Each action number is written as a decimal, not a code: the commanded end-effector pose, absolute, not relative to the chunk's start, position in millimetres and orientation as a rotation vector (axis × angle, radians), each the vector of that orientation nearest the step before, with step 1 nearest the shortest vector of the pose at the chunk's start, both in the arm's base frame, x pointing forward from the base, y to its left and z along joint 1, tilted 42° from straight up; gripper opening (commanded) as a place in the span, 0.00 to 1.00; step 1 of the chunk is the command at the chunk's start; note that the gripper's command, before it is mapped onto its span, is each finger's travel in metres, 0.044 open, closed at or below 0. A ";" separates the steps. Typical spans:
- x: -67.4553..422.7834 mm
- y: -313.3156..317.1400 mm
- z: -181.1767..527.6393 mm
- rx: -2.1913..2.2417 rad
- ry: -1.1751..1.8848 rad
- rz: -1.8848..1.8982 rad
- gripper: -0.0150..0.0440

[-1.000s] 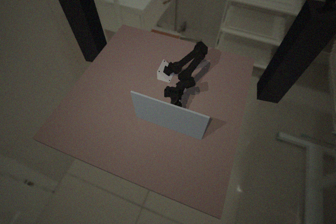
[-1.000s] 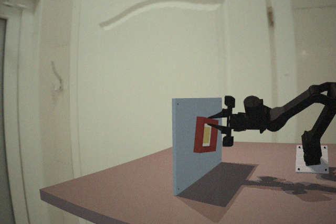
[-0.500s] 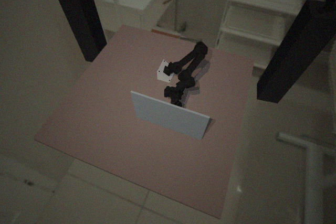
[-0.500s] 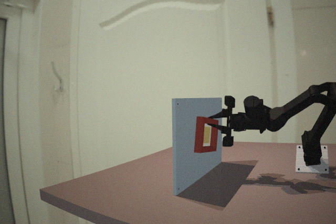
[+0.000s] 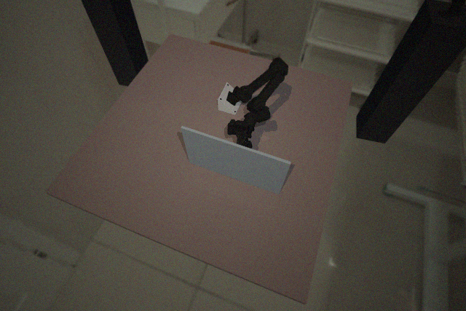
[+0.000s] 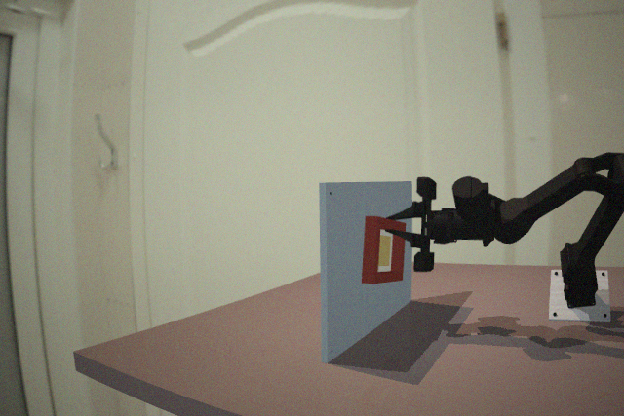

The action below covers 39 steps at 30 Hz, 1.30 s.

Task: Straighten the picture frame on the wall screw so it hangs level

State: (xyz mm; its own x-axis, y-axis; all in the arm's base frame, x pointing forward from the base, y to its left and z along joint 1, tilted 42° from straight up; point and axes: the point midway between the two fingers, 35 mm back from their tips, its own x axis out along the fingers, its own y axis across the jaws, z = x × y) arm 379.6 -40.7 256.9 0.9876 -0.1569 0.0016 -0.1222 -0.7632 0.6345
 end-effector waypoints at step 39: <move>378.5 -48.9 263.6 2.445 -0.205 -0.066 0.25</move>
State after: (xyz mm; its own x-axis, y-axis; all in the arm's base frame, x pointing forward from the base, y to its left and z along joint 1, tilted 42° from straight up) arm 378.5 -46.1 258.7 0.9882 -0.1529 -0.0085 -0.1128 -0.7643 0.6349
